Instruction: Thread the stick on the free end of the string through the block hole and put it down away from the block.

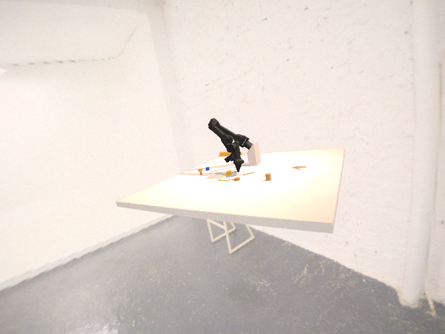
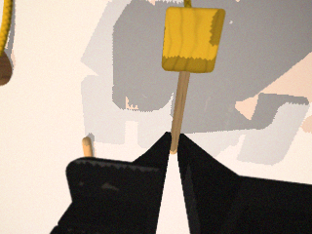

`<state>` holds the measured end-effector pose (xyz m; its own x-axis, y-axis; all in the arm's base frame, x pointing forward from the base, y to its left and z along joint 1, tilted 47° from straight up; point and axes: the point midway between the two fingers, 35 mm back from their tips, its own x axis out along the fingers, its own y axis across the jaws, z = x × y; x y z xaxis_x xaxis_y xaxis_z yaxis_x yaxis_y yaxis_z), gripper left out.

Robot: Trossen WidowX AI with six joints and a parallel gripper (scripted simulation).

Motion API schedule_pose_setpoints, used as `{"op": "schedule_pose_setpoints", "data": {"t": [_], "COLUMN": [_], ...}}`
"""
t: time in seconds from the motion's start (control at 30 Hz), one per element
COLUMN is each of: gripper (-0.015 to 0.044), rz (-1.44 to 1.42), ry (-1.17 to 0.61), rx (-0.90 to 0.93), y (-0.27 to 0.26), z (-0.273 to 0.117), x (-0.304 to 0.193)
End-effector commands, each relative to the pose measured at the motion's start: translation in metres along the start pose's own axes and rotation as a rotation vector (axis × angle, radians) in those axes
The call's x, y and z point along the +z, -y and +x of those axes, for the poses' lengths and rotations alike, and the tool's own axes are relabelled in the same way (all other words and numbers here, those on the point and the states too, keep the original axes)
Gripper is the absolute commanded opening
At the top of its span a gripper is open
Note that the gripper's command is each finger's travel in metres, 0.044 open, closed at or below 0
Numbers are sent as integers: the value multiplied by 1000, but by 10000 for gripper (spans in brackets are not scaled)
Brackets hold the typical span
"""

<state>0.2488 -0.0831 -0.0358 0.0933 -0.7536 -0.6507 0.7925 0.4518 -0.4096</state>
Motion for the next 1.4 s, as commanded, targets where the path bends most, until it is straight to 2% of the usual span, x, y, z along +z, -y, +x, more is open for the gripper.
{"op": "schedule_pose_setpoints", "data": {"t": [0.0,1.37], "gripper": [0,0], "rz": [-11,-42], "ry": [-2,-3], "rx": [0,-6], "y": [-1,0], "z": [0,-2], "x": [-6,-48]}}
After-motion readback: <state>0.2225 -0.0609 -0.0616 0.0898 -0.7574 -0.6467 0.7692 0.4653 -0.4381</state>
